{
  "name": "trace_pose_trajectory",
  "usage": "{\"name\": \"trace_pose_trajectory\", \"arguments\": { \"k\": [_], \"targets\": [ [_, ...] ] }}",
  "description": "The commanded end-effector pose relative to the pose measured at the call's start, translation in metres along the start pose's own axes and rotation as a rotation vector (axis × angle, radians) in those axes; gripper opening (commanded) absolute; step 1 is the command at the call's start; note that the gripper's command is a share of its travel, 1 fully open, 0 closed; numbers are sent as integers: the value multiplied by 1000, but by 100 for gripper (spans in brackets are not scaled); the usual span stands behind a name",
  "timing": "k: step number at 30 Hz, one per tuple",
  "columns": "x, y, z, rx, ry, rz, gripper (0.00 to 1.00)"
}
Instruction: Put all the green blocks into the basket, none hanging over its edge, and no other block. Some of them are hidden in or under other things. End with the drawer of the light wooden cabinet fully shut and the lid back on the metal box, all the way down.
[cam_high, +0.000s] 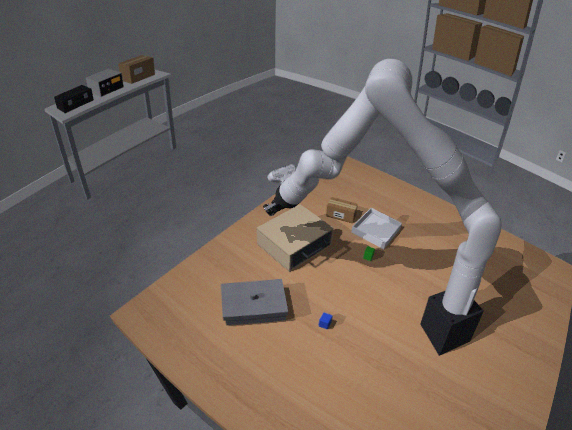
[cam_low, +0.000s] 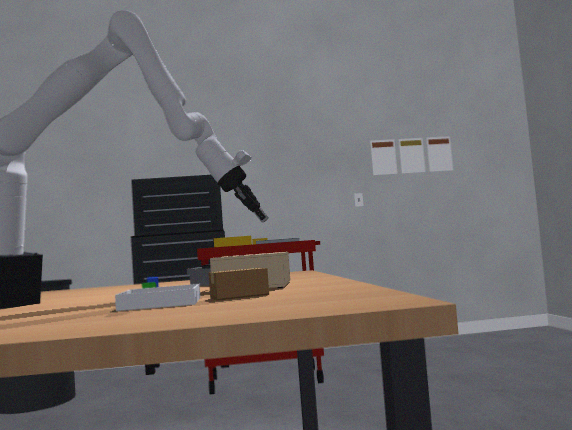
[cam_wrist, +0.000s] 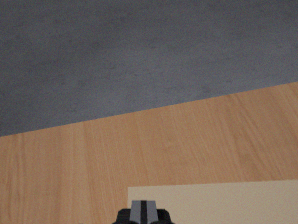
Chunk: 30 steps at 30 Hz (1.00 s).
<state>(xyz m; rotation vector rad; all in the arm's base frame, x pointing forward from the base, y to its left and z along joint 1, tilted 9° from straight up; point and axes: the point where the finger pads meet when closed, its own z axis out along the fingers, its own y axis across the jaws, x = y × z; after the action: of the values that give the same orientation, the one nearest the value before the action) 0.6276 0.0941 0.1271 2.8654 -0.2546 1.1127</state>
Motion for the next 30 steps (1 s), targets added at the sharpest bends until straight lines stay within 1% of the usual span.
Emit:
{"name": "trace_pose_trajectory", "arguments": {
  "k": [1,2,3,5,6,10,11,17,18,24,25,30],
  "targets": [
    [-10,31,-8,3,-59,-39,10],
    [-10,31,-8,3,-59,-39,10],
    [-17,47,-13,-1,-91,-56,10],
    [-17,47,-13,-1,-91,-56,10],
    [-25,62,-18,-4,-123,-72,10],
    [-25,62,-18,-4,-123,-72,10],
    [-33,77,-24,-8,-155,-87,10],
    [-33,77,-24,-8,-155,-87,10],
    [-42,92,-30,-10,-187,-101,10],
    [-42,92,-30,-10,-187,-101,10],
    [-51,106,-36,-12,-219,-114,10],
    [-51,106,-36,-12,-219,-114,10]
  ]
}}
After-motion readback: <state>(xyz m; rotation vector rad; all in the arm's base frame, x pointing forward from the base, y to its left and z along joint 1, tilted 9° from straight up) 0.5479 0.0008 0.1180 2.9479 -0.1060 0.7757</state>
